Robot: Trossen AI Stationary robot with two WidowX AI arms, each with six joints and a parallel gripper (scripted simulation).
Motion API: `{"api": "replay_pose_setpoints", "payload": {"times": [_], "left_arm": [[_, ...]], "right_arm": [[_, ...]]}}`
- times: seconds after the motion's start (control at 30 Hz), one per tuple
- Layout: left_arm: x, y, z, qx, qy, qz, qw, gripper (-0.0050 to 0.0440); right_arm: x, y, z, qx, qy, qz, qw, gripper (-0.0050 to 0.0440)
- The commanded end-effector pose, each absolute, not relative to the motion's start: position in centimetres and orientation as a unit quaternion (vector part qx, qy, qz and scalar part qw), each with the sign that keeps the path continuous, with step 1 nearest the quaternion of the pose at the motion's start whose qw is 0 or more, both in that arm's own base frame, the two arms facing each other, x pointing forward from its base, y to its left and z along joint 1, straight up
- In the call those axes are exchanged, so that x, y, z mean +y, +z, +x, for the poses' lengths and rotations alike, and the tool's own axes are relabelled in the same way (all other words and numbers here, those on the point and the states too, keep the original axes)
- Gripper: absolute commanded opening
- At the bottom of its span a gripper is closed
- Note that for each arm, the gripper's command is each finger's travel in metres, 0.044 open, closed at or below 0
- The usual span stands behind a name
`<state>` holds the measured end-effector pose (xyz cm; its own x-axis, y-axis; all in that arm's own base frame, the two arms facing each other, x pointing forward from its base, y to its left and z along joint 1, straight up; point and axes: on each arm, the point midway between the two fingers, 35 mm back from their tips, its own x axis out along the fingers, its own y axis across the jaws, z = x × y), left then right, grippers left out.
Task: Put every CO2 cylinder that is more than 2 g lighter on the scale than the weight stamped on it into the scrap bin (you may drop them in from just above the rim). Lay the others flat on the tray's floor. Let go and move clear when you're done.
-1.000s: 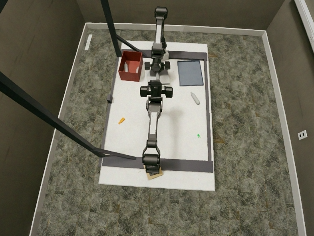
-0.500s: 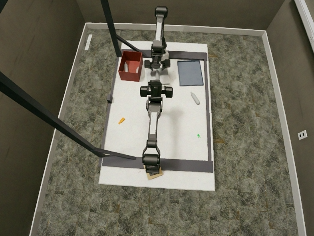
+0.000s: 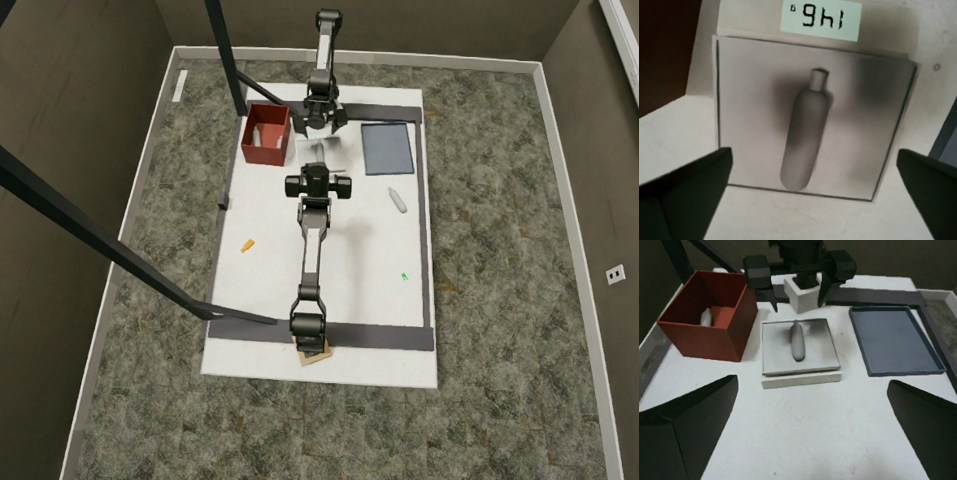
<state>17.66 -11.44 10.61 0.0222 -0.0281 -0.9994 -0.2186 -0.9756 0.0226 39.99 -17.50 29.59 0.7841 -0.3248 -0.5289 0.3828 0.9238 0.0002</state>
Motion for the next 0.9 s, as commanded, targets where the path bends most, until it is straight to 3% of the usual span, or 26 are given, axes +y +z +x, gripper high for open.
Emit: {"api": "replay_pose_setpoints", "payload": {"times": [0.0, 0.87], "left_arm": [[-11.3, 11.2, 16.6, 0.028, 0.685, -0.728, -0.002, 0.044], [-10.5, 11.5, 13.0, -0.225, 0.607, -0.678, -0.348, 0.044]], "right_arm": [[-17.5, 30.8, 39.8, 0.257, -0.189, 0.051, 0.946, 0.044], [-17.5, 30.8, 39.8, 0.257, -0.189, 0.051, 0.946, 0.044]]}}
